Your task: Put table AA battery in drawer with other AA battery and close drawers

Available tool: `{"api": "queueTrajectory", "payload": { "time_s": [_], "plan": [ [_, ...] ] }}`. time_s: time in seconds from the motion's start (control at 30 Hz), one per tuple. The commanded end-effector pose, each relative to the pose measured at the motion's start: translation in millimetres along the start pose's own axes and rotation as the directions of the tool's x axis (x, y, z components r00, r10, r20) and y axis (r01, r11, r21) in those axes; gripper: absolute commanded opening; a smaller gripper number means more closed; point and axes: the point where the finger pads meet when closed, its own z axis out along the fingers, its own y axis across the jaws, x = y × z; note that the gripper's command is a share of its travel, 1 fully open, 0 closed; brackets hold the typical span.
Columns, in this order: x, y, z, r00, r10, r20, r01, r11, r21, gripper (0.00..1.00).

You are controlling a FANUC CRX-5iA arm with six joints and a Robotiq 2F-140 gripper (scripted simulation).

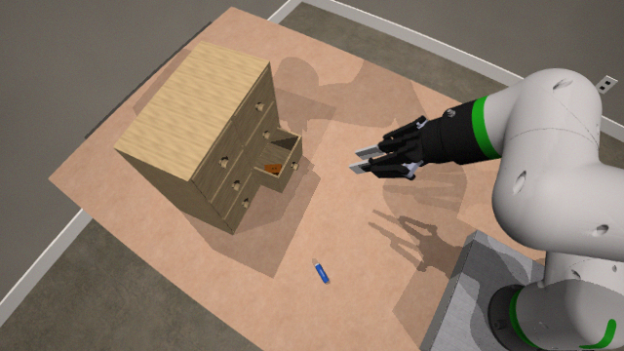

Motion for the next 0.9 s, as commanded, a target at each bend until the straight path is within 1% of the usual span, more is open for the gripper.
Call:
{"api": "queueTrajectory", "payload": {
  "time_s": [0.0,0.2,0.27,0.4,0.5,0.67,0.87],
  "plan": [
    [-6.2,-0.4,-17.6,0.984,-0.001,0.177,0.001,1.000,0.000,0.20],
    [-9.5,-0.4,-40.9,0.929,-0.001,0.370,0.001,1.000,0.000,0.20],
    [-9.5,-0.4,-40.9,0.929,-0.001,0.370,0.001,1.000,0.000,0.20],
    [-11.3,-0.4,-53.7,0.883,-0.001,0.470,0.001,1.000,0.000,0.20],
    [-12.4,-0.4,-61.2,0.851,-0.001,0.526,0.001,1.000,0.000,0.20],
    [-13.6,-0.4,-69.2,0.812,-0.001,0.584,0.001,1.000,0.000,0.20],
    [-13.9,-0.4,-72.0,0.797,-0.001,0.603,0.001,1.000,0.000,0.20]
  ]
}}
